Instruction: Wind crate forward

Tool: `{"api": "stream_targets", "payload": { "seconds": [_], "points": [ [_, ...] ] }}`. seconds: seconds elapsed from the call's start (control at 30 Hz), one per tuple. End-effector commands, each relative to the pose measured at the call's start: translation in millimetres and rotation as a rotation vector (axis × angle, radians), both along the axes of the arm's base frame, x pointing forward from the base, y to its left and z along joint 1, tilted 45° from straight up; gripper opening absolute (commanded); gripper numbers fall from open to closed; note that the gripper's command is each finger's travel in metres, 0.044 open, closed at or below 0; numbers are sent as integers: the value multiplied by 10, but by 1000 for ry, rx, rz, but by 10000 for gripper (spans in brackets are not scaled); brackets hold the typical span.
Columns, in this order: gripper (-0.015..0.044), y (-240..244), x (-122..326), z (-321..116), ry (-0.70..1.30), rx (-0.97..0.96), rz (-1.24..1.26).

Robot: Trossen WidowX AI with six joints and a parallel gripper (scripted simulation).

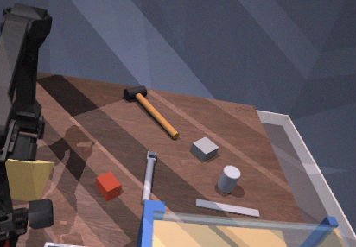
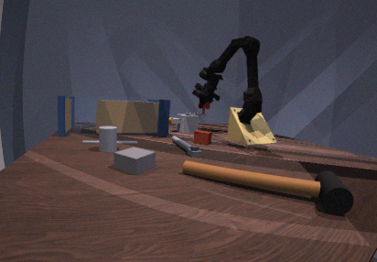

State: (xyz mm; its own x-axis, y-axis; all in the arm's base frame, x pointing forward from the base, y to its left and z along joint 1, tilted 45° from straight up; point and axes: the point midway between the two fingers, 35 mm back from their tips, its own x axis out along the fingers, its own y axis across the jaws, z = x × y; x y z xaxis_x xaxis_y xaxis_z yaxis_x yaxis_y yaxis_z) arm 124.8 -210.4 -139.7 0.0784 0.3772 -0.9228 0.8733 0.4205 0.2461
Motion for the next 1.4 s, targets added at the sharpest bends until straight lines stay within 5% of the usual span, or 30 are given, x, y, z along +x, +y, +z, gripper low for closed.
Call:
{"api": "stream_targets", "payload": {
  "seconds": [0.0,0.37,0.97,1.2,1.37],
  "points": [
    [157,-3,1,-1,-1,-1,0],
    [440,-3,1,-1,-1,-1,0],
    [440,-437,74,502,4,0,1],
    [440,-543,-17,1104,6,3,1],
    [440,-544,15,1048,4,2,-5]
  ]
}}
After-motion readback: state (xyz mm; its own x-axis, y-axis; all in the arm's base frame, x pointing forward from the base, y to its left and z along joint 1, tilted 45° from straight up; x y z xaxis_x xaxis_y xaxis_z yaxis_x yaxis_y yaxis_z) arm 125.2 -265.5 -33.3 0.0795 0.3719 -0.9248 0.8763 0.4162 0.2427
